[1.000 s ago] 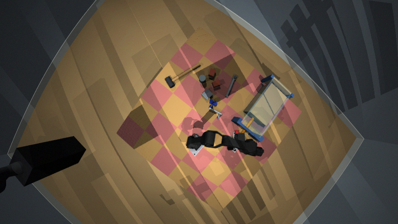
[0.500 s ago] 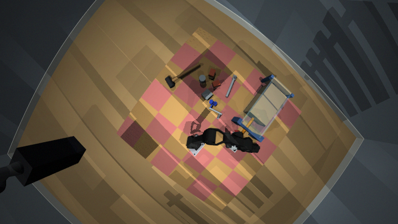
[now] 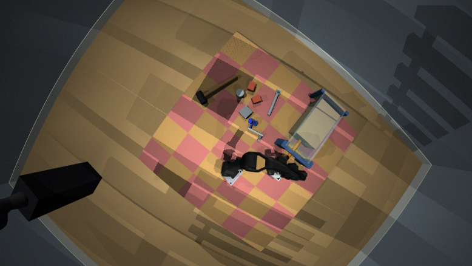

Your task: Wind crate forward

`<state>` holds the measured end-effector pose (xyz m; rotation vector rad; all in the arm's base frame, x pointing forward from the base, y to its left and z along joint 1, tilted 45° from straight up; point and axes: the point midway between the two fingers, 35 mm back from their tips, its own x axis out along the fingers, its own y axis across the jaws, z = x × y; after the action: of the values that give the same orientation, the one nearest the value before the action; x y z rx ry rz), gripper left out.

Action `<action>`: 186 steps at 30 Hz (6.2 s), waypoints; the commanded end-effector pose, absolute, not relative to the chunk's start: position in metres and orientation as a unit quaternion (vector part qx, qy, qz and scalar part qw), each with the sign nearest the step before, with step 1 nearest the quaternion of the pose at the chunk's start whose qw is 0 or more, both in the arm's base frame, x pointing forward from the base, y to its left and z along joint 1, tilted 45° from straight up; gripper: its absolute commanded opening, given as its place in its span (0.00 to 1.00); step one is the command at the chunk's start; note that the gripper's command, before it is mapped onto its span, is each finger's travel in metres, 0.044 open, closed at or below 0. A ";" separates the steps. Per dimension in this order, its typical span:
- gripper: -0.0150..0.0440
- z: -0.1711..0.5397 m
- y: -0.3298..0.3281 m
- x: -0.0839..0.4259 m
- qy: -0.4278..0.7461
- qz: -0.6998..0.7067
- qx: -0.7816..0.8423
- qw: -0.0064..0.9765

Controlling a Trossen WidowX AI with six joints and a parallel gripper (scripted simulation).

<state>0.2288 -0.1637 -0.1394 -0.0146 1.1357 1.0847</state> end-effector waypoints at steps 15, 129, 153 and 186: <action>0.35 -0.139 -0.164 0.229 0.511 0.488 -0.007 0.707; 0.25 -0.149 -0.157 0.222 0.484 0.478 0.012 0.732; 0.25 -0.151 -0.159 0.224 0.506 0.454 0.042 0.732; 0.25 -0.151 -0.159 0.224 0.508 0.451 0.046 0.732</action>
<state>0.2238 -0.1614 -0.1478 0.0855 1.1038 1.0007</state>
